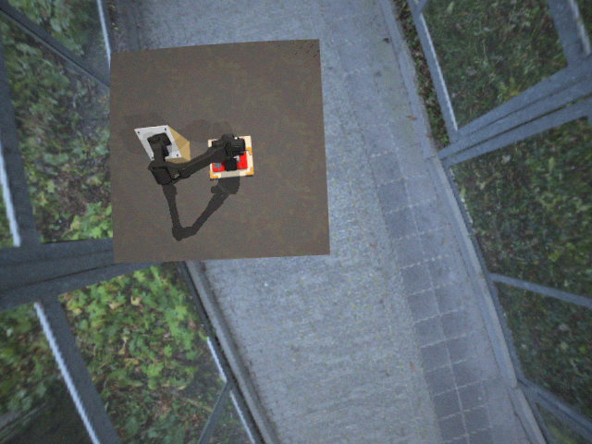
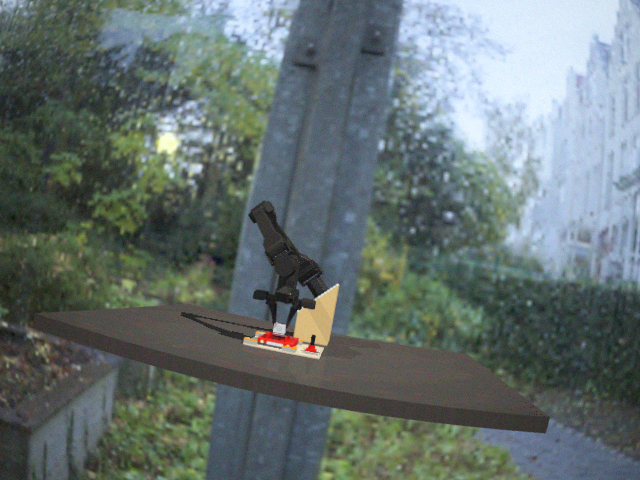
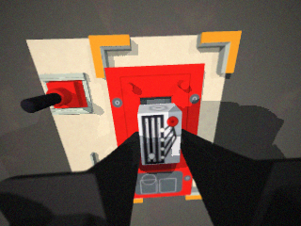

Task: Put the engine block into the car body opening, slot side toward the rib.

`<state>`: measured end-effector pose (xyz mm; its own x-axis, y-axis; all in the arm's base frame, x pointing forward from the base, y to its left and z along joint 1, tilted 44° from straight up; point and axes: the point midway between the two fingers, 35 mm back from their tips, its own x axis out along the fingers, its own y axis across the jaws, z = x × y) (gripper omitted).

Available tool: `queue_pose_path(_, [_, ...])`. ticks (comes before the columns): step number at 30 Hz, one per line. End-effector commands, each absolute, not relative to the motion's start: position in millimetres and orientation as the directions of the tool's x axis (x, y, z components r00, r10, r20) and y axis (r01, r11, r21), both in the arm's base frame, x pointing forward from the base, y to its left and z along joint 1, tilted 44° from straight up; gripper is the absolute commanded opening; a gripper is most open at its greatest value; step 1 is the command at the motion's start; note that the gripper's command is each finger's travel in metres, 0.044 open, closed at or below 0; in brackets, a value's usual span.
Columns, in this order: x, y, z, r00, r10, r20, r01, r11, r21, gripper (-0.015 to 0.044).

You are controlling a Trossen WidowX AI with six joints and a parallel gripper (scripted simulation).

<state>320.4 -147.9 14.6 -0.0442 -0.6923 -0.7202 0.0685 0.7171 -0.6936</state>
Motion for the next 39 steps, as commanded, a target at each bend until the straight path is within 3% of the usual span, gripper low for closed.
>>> queue_pose_path(1, [321.5, -148.2, 16.1, -0.039, -0.696, -0.717, 0.087, 0.713, -0.696, 0.0158])
queue_pose_path(22, [320.6, -147.8, 15.8, -0.039, -0.696, -0.717, 0.138, 0.707, -0.694, 0.0158])
queue_pose_path(32, [320.3, -147.8, 16.0, -0.039, -0.696, -0.717, -0.070, 0.718, -0.693, 0.0158])
queue_pose_path(39, [320.3, -147.9, 16.0, -0.039, -0.696, -0.717, -0.012, 0.718, -0.696, 0.0158])
